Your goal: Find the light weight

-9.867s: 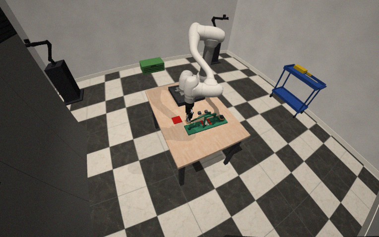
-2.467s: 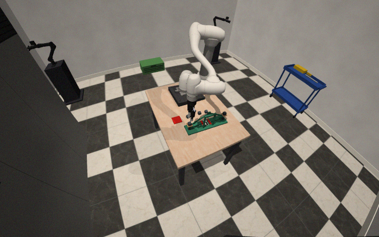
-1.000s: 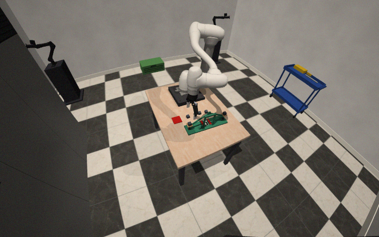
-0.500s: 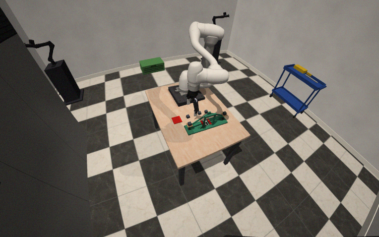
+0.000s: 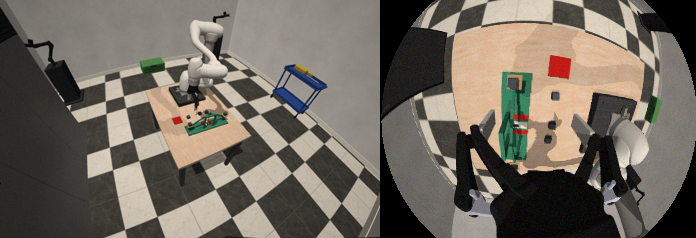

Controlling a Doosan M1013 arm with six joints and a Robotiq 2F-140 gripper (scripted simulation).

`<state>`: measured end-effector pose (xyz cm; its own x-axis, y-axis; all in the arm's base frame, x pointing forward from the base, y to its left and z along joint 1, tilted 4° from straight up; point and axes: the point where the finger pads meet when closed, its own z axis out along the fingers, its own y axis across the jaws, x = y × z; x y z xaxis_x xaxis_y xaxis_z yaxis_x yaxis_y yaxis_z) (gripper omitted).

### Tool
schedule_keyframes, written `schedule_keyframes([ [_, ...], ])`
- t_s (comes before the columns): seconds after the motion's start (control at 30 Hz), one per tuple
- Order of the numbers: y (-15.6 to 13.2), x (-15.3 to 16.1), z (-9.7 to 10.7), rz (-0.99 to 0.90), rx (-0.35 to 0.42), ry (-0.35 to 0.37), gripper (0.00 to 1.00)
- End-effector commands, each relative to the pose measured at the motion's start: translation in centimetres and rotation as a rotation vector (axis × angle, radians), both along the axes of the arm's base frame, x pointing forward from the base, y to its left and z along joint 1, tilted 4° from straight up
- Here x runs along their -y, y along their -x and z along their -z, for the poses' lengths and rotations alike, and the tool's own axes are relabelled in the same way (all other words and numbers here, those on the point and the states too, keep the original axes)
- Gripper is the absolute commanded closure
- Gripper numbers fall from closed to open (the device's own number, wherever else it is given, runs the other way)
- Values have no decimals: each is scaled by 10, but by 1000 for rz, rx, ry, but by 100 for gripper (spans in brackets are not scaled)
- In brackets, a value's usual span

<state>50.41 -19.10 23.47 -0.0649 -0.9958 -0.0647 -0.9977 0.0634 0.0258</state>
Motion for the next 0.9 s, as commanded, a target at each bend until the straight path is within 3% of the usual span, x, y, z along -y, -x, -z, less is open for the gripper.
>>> schedule_keyframes([
  [0.0, 36, -17, -2, 5, 0, 4, 0],
  [0.17, 76, -38, -4, 5, 0, 4, 0],
  [0.43, 104, -53, -6, 5, 0, 4, 0],
  [0.87, 109, -56, -6, 5, 0, 4, 0],
])
